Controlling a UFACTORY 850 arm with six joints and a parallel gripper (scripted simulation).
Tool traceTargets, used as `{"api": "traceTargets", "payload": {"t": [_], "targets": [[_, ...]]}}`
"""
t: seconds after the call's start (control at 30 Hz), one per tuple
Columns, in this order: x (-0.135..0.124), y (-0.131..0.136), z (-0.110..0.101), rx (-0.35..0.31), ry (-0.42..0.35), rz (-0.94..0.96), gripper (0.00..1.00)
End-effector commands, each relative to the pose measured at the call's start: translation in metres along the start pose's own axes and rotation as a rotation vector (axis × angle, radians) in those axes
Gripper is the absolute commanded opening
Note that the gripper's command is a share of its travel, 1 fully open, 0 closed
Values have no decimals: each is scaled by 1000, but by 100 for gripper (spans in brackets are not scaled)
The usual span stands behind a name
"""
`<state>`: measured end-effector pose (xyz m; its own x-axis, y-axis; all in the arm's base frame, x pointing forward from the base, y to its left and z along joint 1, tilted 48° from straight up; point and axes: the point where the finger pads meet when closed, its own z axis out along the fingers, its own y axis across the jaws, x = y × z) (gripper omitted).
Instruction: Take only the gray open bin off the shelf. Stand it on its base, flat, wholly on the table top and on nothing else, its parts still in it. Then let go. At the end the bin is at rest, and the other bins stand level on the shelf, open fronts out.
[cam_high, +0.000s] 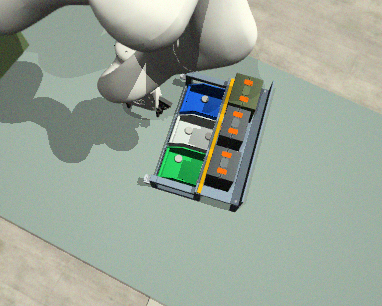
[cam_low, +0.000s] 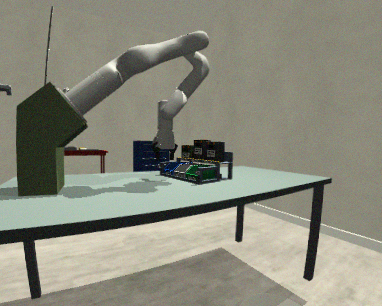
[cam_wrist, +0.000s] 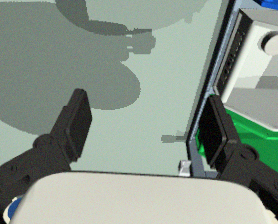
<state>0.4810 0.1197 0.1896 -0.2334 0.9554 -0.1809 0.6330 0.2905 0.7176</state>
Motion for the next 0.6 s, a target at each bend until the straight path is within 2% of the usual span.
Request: {"api": "traceTargets", "payload": {"t": [0.0, 0.07, 0.47, 0.57], "targets": [[-3, 31, -5, -6, 9, -8, 100], [-5, 52, -8, -9, 17, -15, 100], [-5, 52, -8, -9, 17, -15, 100], [-8, 84, -13, -9, 17, -15, 100]]}}
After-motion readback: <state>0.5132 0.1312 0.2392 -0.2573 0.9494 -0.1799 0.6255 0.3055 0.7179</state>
